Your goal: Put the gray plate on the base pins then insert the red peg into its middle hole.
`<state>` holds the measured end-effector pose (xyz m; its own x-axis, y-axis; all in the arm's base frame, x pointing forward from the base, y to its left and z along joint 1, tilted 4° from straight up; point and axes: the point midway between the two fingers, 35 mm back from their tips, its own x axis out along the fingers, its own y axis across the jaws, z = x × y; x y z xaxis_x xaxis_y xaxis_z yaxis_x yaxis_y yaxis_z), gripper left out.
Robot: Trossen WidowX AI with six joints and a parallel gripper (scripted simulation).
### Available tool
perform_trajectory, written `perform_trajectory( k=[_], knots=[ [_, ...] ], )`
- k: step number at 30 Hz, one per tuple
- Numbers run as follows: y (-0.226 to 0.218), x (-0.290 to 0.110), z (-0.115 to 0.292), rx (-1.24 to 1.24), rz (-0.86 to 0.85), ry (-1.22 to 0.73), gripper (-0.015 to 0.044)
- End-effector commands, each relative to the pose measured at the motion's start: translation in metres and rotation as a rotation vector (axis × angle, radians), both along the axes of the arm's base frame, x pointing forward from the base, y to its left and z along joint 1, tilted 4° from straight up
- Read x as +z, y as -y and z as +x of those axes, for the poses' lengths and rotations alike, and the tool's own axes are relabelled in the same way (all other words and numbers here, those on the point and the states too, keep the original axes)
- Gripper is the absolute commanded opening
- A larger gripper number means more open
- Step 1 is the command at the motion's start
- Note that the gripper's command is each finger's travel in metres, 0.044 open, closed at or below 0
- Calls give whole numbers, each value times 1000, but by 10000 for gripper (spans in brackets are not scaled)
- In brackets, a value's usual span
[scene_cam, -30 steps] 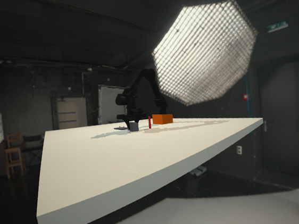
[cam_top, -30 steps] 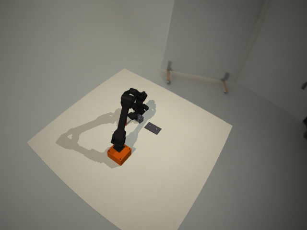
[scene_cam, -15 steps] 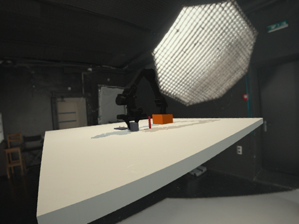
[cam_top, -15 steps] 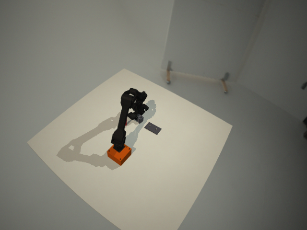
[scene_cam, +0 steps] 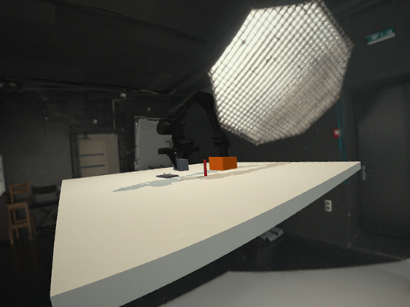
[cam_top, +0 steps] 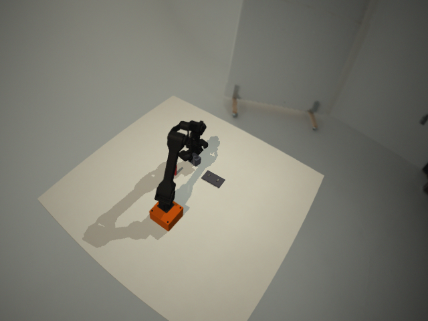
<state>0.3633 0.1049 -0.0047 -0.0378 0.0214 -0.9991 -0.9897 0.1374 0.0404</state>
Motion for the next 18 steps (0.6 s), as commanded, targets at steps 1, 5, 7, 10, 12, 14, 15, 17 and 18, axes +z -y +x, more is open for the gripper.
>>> perform_trajectory(
  k=[1, 5, 7, 10, 12, 14, 15, 17, 18],
  knots=[
    [-1, 13, 3, -3, 3, 5, 0],
    [-2, 26, 4, -3, 3, 5, 0],
    [-2, 32, 5, -3, 3, 5, 0],
    [-2, 42, 5, -3, 3, 5, 0],
    [-2, 48, 5, -3, 3, 5, 0],
    [-3, 55, 5, -3, 3, 5, 0],
    [-3, 58, 5, -3, 3, 5, 0],
    [-3, 64, 5, -3, 3, 5, 0],
    [-3, 68, 5, -3, 3, 5, 0]
  ],
)
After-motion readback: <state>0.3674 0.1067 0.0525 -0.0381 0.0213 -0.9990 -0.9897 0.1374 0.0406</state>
